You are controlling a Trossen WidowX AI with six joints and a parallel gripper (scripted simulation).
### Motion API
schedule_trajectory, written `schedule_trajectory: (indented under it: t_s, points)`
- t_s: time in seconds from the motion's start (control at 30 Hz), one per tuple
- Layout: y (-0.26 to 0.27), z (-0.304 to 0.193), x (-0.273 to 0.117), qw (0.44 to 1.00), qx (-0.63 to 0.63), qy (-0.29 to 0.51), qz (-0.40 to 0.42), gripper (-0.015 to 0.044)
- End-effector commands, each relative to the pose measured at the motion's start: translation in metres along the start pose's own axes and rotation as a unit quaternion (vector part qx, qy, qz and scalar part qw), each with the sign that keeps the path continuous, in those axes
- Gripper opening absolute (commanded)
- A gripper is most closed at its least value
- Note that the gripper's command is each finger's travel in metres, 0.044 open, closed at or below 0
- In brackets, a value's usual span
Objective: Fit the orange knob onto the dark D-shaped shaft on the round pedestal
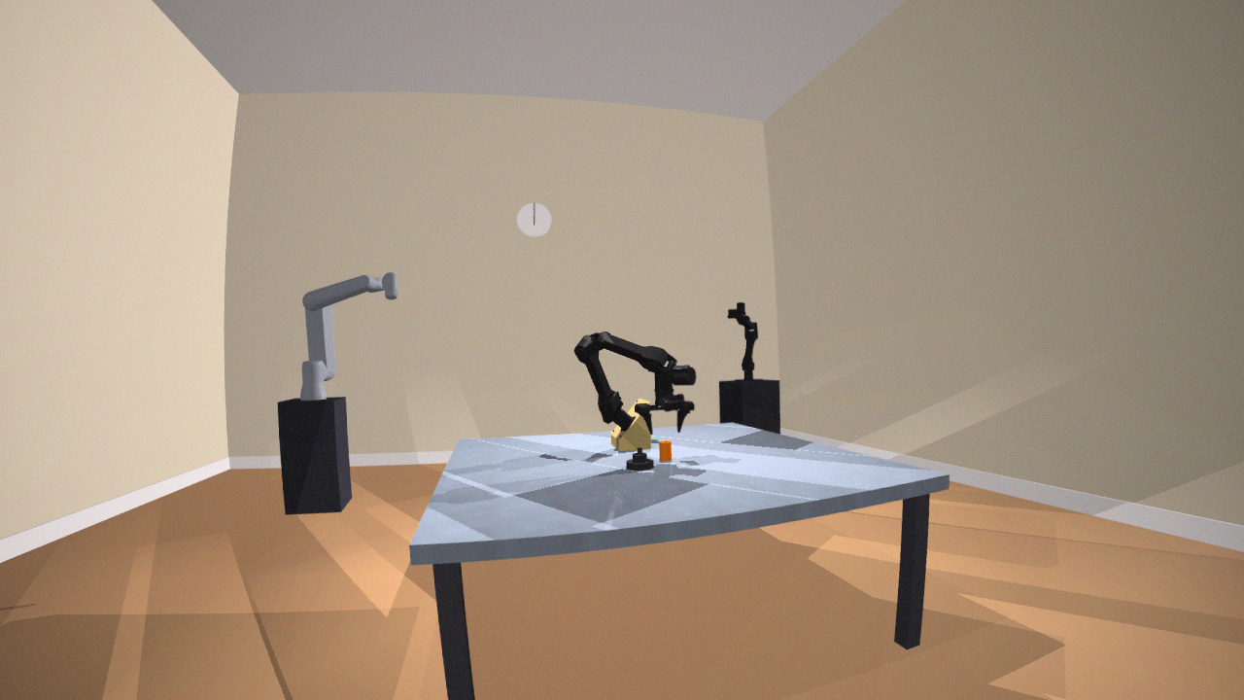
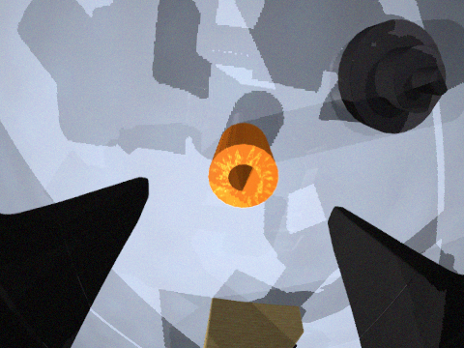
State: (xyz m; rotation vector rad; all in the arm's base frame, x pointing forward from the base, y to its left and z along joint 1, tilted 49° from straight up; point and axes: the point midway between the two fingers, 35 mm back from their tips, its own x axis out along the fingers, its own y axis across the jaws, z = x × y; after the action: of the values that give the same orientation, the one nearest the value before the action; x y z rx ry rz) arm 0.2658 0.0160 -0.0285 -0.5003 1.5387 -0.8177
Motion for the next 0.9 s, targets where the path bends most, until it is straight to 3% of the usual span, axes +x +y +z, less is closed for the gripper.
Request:
schedule_trajectory:
  t_s: [0.0, 0.87]
  points:
    - [-0.001, 0.000, 0.011, 1.000, -0.003, -0.001, -0.003, 0.0440]
    - [0.000, 0.002, 0.050, 1.000, -0.003, -0.002, -0.002, 0.0440]
